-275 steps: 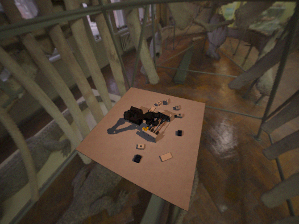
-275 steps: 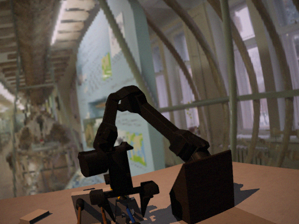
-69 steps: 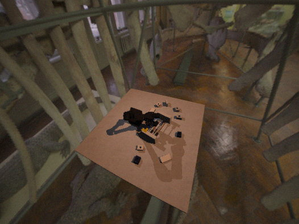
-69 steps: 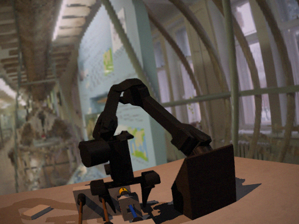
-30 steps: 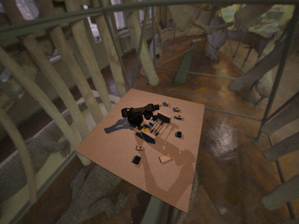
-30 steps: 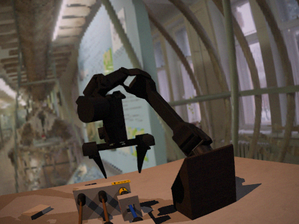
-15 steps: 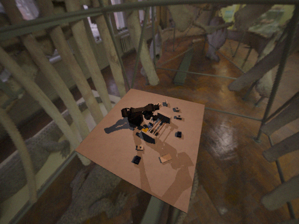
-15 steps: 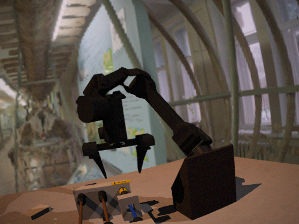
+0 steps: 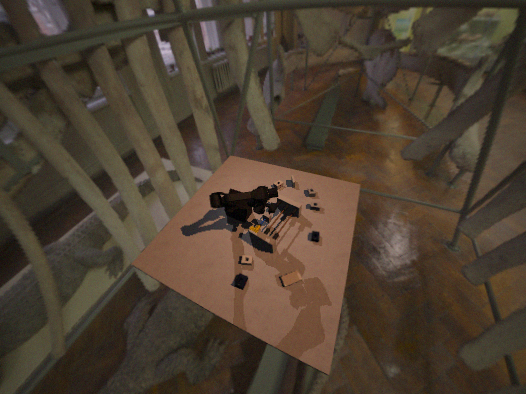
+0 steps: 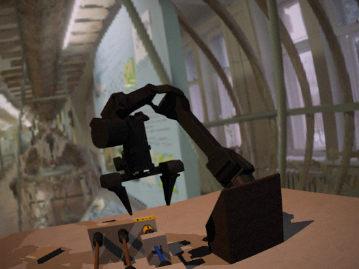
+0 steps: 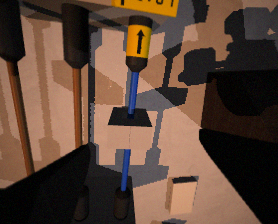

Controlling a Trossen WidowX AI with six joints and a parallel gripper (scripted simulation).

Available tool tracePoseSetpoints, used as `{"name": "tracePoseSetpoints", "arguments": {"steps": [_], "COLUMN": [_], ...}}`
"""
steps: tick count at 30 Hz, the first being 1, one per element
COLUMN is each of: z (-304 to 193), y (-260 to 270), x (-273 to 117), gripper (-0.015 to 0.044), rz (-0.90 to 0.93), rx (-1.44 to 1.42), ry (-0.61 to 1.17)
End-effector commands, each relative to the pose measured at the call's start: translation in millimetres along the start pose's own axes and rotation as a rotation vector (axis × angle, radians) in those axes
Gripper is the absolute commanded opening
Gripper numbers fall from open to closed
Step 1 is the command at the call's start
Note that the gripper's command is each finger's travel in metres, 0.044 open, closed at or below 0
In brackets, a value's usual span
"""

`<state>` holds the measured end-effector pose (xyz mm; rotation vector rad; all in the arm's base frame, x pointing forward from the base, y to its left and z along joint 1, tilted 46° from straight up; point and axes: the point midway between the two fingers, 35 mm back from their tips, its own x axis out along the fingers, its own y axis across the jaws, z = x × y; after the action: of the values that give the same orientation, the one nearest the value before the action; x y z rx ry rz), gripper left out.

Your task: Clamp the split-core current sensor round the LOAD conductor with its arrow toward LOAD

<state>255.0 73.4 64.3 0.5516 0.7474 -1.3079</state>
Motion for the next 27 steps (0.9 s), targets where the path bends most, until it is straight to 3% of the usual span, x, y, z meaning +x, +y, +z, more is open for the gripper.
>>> {"name": "tracePoseSetpoints", "arguments": {"steps": [1,13,27], "z": [20.5,64.5,85.2], "y": [-10.6,-49.8,-80.5], "x": [1.5,4.4,1.9], "gripper": [0.0440,0.0440,0.0440], "rz": [0.003,0.297,0.717], "rx": [-0.217,-1.000,-1.599], "ry": [0.109,0.326,0.135]}}
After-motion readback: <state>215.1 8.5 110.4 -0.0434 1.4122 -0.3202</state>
